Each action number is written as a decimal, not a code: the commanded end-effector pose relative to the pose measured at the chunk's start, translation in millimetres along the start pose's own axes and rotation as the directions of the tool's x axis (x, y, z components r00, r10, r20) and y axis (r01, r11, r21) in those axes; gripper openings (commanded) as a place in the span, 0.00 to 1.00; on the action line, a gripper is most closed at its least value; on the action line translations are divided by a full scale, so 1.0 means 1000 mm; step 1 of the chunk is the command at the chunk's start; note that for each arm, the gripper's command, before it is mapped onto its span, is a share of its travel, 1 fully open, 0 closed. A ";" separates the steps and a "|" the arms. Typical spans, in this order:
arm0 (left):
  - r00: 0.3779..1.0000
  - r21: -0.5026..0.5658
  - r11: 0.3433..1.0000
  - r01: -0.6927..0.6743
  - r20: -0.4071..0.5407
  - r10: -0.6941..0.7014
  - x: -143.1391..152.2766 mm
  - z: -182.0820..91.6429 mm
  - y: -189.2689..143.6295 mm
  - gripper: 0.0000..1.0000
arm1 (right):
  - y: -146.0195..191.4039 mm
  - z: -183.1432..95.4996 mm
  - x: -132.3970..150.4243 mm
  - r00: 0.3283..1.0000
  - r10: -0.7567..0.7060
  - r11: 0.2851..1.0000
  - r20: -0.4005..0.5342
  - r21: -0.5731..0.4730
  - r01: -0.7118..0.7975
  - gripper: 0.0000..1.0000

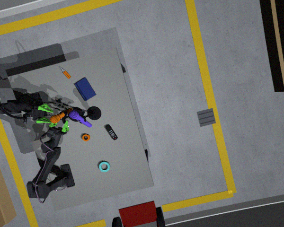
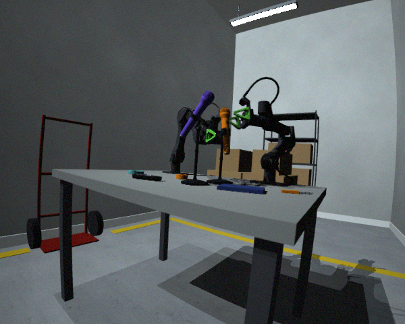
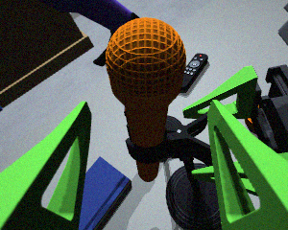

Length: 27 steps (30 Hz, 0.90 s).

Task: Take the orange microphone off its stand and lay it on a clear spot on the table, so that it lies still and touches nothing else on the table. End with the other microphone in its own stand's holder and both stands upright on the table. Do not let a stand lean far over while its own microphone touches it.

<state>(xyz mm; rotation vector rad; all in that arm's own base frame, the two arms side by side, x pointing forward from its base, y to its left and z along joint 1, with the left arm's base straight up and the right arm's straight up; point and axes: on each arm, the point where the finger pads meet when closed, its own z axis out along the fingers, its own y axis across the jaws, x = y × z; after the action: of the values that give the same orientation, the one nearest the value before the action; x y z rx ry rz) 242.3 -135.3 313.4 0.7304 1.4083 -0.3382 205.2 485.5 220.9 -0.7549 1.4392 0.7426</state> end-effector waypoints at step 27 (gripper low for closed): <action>0.998 -0.012 1.000 -0.024 0.053 0.024 -0.027 0.030 0.006 0.79 | -0.001 0.007 -0.013 1.000 0.007 1.000 0.022 0.001 -0.007 0.72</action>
<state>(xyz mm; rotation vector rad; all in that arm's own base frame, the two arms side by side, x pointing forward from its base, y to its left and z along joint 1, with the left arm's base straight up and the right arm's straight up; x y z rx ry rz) 268.5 -159.0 313.2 0.7367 1.4074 -0.3412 205.2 485.5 220.5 -0.7559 1.4403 0.7418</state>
